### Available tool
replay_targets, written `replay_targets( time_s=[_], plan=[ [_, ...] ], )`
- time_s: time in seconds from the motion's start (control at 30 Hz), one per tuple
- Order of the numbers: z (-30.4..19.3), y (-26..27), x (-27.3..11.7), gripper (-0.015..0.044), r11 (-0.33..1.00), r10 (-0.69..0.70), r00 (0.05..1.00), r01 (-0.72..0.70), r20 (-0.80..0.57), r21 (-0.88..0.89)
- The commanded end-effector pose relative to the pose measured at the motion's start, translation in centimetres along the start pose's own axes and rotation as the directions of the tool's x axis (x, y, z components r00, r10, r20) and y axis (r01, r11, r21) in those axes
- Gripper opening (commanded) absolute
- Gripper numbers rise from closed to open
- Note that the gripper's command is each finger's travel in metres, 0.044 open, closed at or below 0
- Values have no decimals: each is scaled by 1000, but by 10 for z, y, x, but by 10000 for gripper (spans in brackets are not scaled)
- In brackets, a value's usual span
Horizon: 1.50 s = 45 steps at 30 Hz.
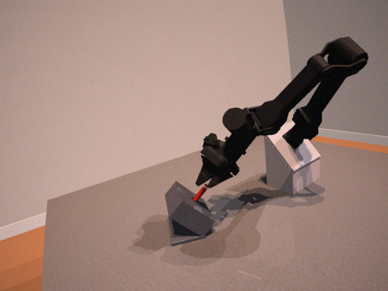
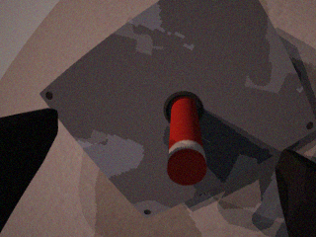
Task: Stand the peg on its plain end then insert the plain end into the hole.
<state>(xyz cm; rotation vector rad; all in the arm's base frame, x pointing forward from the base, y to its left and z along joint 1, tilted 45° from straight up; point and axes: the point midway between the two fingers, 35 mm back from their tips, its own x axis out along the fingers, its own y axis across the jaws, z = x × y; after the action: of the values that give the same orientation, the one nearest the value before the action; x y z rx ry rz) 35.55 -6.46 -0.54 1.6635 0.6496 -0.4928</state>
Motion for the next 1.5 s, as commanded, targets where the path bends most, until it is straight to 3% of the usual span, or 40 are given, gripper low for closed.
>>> replay_targets(
  time_s=[0.0, 1.47],
  plan=[
    [0, 1, -5, 440, 1000, 0, 1000, 0, -3, -2],
    [3, 4, -47, 440, 1000, -3, 1000, 3, 0, 0]
  ],
)
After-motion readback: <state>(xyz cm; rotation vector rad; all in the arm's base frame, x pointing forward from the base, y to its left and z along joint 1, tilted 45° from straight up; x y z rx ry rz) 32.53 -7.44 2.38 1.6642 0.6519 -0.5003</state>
